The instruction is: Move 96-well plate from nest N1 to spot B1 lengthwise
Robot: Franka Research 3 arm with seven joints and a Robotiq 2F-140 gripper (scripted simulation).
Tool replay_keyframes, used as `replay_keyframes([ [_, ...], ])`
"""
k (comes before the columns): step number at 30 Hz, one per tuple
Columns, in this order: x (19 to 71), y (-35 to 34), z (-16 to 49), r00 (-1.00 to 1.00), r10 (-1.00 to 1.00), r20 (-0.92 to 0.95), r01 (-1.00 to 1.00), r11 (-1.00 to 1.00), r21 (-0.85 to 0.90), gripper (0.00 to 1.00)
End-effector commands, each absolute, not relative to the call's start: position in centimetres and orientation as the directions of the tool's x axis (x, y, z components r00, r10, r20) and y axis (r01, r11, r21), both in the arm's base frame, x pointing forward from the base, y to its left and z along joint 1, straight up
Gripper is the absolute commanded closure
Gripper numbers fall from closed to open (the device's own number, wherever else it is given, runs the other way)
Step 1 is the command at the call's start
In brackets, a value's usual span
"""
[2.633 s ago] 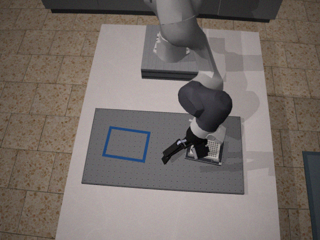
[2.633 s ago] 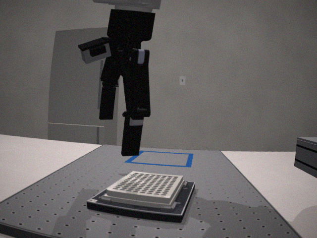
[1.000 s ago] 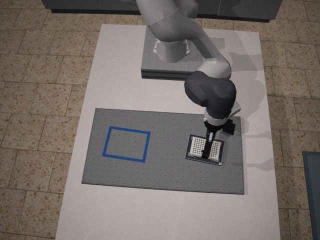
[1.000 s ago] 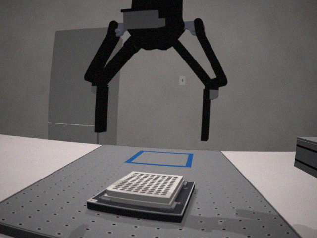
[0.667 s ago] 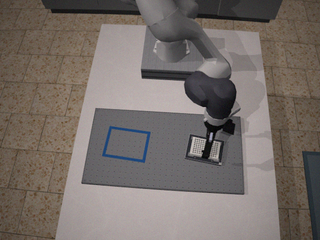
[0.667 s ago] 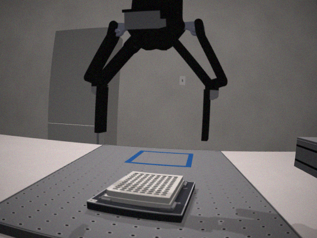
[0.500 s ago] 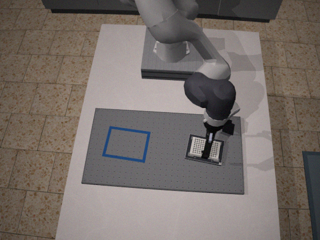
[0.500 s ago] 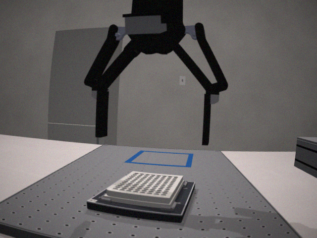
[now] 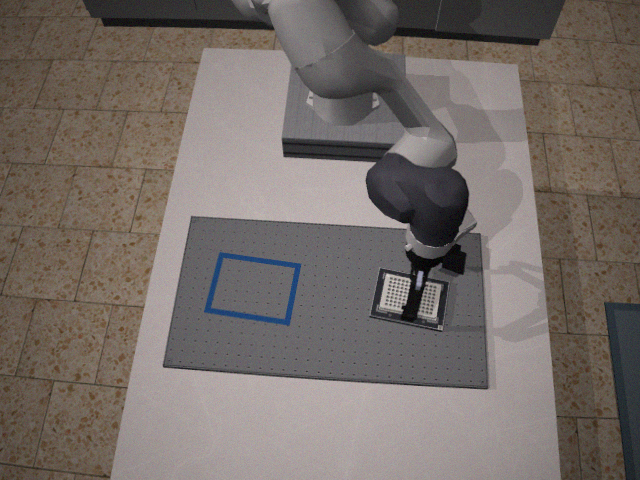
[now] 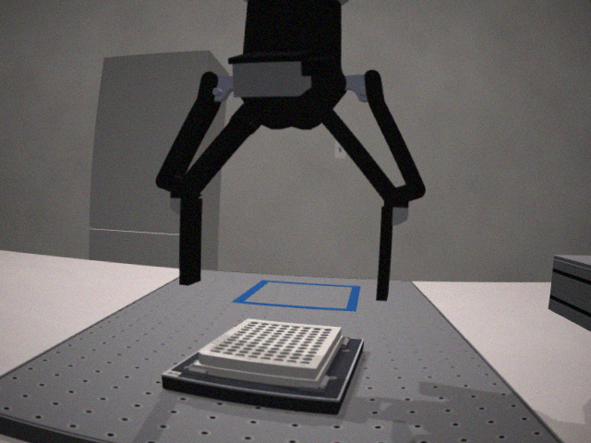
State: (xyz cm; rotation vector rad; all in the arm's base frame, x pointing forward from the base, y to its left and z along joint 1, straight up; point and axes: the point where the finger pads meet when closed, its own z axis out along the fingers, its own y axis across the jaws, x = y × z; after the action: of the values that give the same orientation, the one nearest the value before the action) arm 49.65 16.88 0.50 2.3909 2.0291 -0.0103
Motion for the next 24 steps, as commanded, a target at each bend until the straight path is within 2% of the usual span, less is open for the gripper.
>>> replay_keyframes([
  [1, 49.9, 17.1, 0.0, 0.171, 0.985, -0.003, 0.985, -0.171, 0.007, 0.00],
  [24, 49.9, 17.0, -3.0, 0.171, 0.985, -0.003, 0.985, -0.171, 0.007, 0.00],
])
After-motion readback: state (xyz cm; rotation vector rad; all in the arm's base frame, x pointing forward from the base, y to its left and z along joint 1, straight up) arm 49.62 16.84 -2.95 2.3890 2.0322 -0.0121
